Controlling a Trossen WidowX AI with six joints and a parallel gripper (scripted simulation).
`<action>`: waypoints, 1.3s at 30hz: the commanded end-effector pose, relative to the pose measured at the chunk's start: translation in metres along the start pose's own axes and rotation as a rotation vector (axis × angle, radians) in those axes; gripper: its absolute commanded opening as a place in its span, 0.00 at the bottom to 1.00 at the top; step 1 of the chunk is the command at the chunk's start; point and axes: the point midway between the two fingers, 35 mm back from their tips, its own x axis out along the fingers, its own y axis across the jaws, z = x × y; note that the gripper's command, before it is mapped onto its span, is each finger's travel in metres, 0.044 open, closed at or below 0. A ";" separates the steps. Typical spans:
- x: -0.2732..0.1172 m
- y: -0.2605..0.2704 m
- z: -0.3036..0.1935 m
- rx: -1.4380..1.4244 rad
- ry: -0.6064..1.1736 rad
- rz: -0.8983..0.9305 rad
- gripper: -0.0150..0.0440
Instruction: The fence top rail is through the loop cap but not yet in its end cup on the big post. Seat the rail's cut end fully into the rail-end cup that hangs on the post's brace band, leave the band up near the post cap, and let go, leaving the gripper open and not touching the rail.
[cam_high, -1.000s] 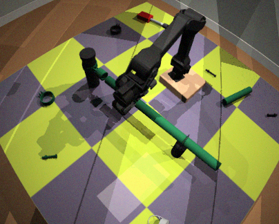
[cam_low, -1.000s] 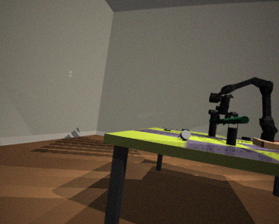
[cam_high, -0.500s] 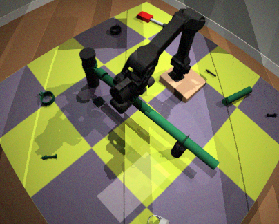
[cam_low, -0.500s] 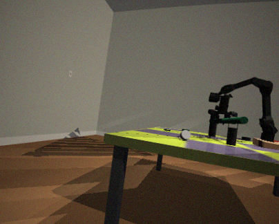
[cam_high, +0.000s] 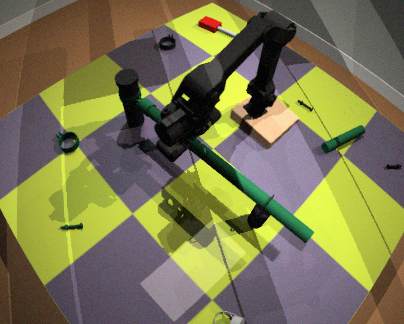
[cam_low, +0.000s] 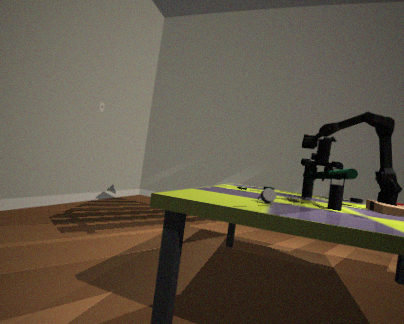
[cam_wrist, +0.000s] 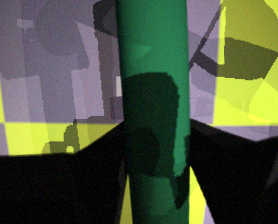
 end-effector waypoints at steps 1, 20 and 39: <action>0.000 0.000 0.005 0.000 -0.013 0.001 0.25; 0.000 0.000 0.005 0.000 -0.013 0.001 0.25; 0.000 0.000 0.000 0.000 0.000 0.000 0.25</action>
